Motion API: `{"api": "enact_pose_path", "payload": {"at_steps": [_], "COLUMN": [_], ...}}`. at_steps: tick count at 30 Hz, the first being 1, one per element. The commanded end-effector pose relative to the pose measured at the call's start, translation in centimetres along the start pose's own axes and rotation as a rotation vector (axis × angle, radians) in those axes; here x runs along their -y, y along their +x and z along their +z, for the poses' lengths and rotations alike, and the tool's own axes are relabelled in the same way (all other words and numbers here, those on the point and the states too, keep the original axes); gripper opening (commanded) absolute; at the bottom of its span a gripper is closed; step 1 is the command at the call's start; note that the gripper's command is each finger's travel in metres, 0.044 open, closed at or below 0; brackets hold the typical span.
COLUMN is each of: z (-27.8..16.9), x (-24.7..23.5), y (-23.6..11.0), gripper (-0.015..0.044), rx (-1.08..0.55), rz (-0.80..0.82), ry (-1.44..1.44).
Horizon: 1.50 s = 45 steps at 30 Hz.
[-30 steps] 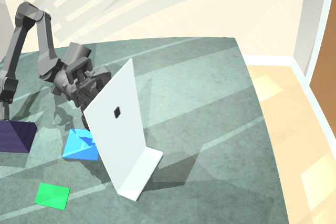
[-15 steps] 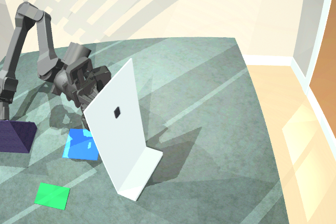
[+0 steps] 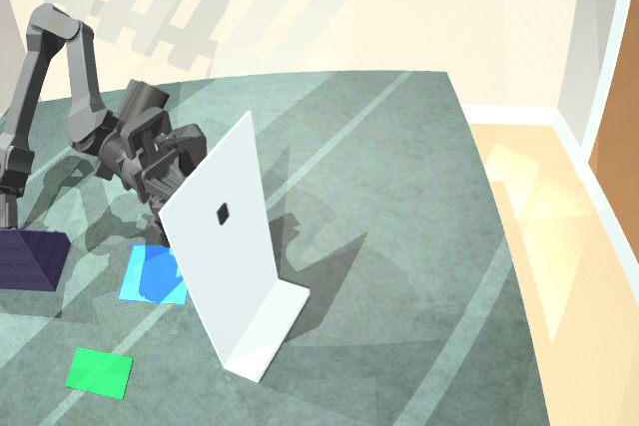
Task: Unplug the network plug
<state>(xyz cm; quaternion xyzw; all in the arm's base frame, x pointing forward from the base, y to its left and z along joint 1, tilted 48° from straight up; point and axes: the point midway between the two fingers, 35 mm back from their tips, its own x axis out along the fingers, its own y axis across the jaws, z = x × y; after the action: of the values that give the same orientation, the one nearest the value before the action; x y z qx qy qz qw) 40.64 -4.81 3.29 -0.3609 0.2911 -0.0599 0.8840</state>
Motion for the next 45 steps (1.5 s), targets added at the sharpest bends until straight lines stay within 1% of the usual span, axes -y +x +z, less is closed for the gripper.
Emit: {"api": "enact_pose_path", "payload": {"at_steps": [1, 45], "z": [-0.1, 0.0], "x": [-0.1, -0.1], "y": [-0.4, -2.7], "gripper": [0.0000, 0.0000], "rx": [0.001, 0.000], "rz": [0.002, 0.003], "ry": [-0.003, -0.003]}}
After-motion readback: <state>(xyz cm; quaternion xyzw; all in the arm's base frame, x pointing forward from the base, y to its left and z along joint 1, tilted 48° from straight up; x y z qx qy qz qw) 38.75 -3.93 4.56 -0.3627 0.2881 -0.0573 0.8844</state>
